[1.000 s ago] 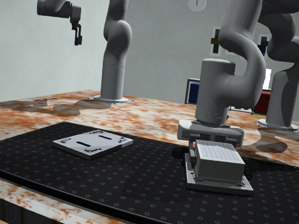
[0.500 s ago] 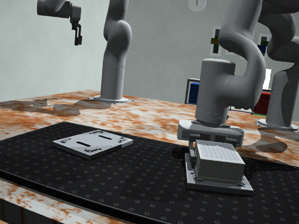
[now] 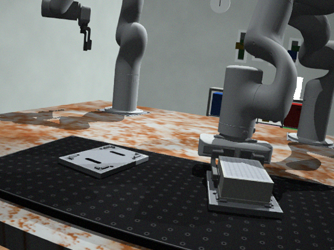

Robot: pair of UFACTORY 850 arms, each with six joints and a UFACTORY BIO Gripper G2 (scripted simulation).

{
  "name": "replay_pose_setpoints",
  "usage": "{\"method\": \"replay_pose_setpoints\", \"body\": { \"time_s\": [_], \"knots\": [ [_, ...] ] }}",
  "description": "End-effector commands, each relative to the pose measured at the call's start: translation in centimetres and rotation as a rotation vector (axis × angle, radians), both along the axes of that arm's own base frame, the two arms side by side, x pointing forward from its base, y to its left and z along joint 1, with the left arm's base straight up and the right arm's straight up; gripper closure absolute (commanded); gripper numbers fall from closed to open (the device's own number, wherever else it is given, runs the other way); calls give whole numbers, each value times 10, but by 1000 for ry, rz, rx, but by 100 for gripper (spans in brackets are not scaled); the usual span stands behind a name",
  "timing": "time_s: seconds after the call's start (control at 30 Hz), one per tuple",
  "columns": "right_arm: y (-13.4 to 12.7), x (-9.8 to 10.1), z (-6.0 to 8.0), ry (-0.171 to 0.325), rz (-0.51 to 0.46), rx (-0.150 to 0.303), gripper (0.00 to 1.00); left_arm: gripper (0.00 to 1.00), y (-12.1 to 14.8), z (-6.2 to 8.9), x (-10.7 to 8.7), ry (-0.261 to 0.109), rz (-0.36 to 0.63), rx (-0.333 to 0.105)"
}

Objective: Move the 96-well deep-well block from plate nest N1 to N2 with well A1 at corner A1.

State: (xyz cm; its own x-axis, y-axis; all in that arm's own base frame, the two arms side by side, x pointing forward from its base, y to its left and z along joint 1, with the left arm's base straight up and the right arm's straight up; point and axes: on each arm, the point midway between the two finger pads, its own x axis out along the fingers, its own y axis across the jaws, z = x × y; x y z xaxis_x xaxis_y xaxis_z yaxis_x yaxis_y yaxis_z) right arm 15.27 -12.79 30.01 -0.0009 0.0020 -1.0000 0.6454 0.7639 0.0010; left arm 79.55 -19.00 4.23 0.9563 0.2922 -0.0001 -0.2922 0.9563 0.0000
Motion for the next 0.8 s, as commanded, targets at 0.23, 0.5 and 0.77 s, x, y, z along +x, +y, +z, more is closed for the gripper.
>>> {"method": "replay_pose_setpoints", "body": {
  "time_s": [0.23,0.5,0.77],
  "knots": [
    [0,0,0,-1,0,-1,0,100,0,1,1,-2,0,-1],
    [0,0,0,-1,0,-1,0,100,0,5,1,-2,0,-1],
    [0,0,0,-1,0,-1,0,100,0,11,1,-2,0,-1]
  ]
}}
